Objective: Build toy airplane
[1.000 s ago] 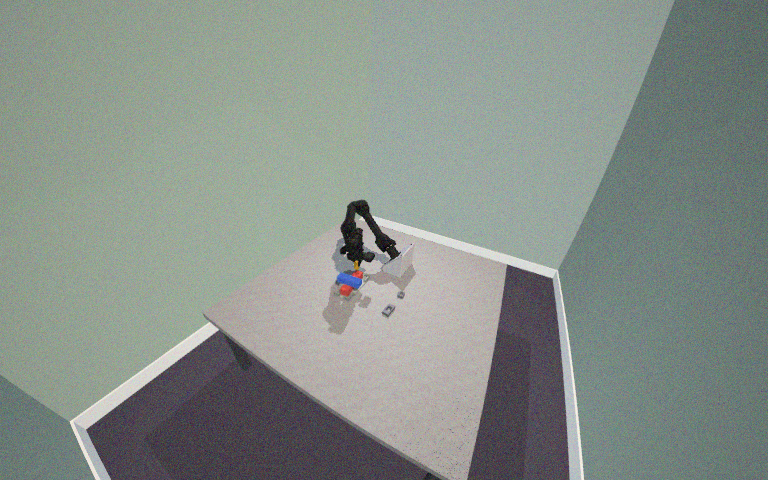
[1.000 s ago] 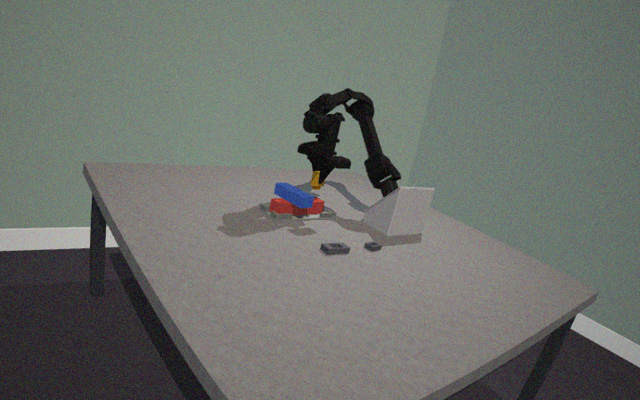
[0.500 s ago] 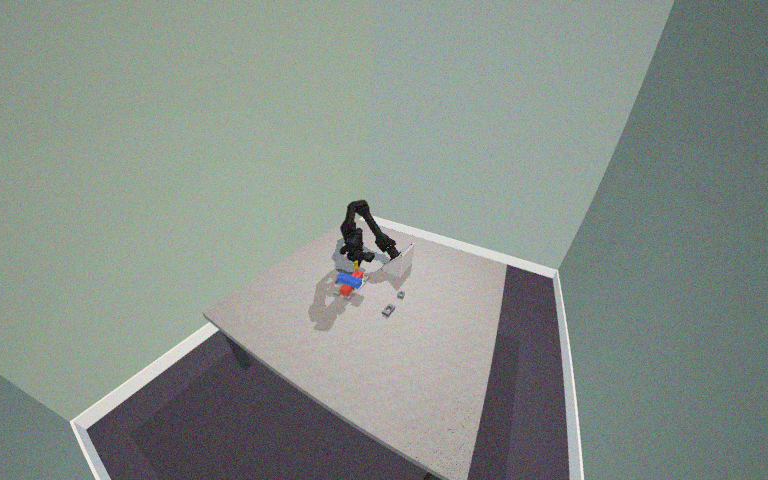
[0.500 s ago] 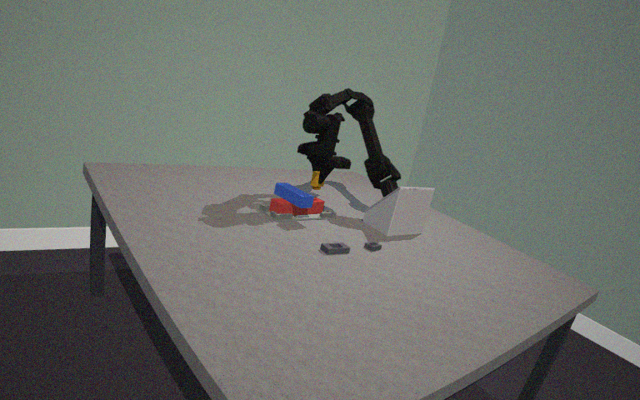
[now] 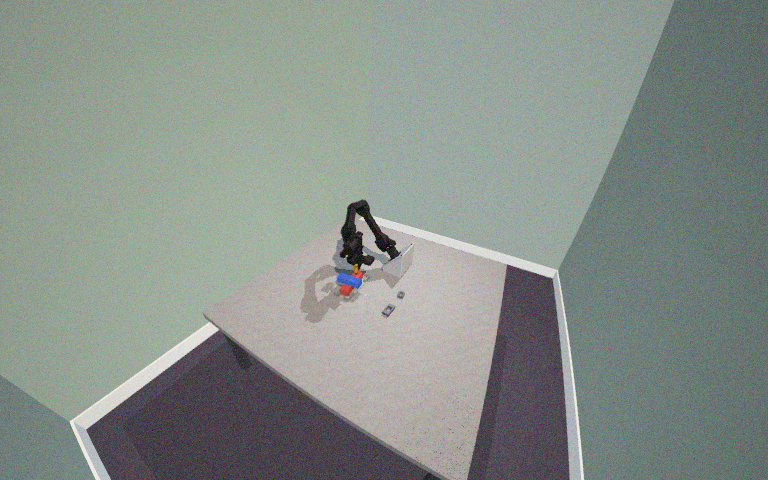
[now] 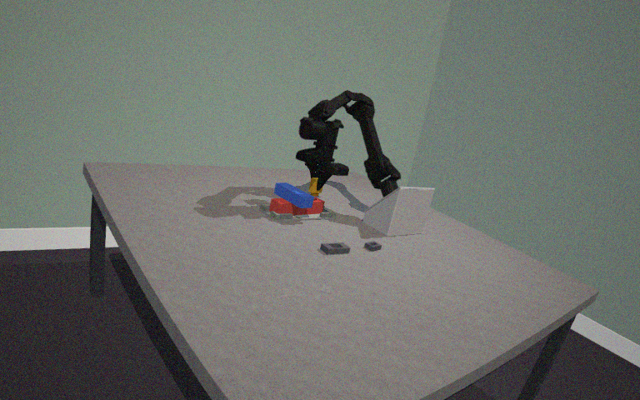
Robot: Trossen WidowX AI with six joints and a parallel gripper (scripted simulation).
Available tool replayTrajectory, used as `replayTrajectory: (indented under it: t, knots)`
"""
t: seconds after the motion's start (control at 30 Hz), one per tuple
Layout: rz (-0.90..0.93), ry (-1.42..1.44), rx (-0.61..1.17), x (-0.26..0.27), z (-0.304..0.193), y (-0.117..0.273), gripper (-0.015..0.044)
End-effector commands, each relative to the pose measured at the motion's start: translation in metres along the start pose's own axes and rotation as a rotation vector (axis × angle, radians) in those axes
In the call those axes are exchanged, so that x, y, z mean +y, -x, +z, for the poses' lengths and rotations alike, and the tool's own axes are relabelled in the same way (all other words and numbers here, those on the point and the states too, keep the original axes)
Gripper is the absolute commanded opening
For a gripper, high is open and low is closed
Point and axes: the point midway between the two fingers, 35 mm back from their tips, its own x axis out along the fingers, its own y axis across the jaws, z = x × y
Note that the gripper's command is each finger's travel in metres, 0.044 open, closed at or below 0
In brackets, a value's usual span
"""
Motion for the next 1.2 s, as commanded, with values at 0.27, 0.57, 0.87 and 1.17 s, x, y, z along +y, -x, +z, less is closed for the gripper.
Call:
replayTrajectory:
  t: [0.27,0.57,0.87,1.17]
  knots:
    - [-0.006,0.001,0.001,-0.001,-0.002,-0.018,0.0065]
    - [-0.002,0.0,0.001,-0.001,-0.001,-0.016,0.0031]
    - [-0.002,0.0,0.001,-0.001,-0.001,-0.016,0.0105]
    - [-0.002,0.0,0.001,-0.001,-0.001,-0.016,0.026]
